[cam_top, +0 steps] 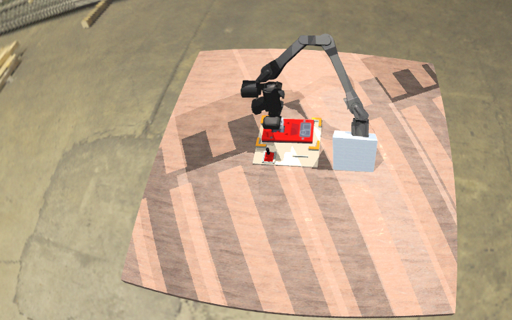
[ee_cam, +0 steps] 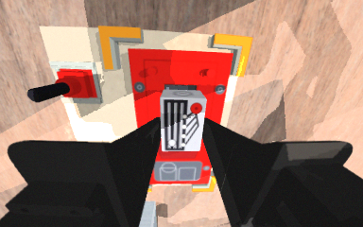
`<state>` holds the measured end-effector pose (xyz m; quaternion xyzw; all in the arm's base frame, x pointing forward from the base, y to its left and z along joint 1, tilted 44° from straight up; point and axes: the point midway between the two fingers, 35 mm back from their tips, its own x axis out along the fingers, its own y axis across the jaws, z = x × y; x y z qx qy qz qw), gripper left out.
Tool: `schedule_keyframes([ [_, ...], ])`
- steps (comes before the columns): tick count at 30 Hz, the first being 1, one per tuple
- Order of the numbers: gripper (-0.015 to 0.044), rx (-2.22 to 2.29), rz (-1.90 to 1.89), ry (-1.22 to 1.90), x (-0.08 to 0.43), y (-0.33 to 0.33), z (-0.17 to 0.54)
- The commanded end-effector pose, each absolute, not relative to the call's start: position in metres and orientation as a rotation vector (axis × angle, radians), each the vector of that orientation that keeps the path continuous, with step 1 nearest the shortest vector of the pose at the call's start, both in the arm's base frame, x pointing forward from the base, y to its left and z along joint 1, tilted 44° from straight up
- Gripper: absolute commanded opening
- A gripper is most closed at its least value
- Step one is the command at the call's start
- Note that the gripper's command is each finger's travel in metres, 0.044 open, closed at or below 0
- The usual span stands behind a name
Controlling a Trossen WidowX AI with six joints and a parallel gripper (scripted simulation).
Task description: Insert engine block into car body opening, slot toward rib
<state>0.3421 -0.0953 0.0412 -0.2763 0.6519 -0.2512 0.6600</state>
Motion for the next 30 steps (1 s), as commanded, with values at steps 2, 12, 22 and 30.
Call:
schedule_keyframes([
  [2,0.0159,-0.639,-0.560,1.475,0.3423,-0.0950,0.0419],
  [12,0.0159,-0.629,-0.569,1.471,0.3420,-0.0949,0.0419],
  [22,0.0159,-0.625,-0.573,1.469,0.3418,-0.0948,0.0418],
  [30,0.0159,-0.619,-0.578,1.466,0.3421,-0.0950,0.0423],
])
